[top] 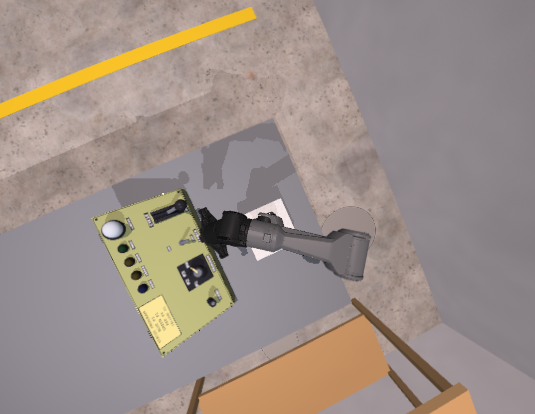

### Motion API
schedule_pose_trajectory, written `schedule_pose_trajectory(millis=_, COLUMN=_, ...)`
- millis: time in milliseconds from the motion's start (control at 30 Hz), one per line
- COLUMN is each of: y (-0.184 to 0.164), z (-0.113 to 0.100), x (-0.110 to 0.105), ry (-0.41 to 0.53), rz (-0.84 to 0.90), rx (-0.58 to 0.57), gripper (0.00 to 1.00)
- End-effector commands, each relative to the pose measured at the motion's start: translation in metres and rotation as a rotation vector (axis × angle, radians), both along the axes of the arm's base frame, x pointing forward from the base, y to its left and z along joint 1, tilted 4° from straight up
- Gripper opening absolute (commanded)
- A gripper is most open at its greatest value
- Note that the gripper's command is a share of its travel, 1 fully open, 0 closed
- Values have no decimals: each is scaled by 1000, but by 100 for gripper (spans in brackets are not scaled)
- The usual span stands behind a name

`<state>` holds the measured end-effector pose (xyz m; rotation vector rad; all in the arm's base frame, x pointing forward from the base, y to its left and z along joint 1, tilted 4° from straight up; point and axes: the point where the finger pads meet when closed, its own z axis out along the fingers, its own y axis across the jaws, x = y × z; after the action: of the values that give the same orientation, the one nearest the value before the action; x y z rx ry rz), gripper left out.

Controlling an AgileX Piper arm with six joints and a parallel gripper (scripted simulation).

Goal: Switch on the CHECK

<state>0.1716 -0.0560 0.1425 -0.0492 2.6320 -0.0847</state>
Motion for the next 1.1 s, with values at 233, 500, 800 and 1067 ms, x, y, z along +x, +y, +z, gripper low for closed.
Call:
schedule_pose_trajectory(millis=233, y=0, z=-7, x=4, ry=0, rz=0, rx=1, gripper=0)
schedule_pose_trajectory(millis=500, y=-2, z=-25, x=14, ry=0, rz=0, rx=1, gripper=0)
schedule_pose_trajectory(millis=800, y=-4, z=-47, x=26, ry=0, rz=0, rx=1, gripper=0)
schedule_pose_trajectory(millis=1067, y=-6, z=-75, x=41, ry=0, rz=0, rx=2, gripper=0)
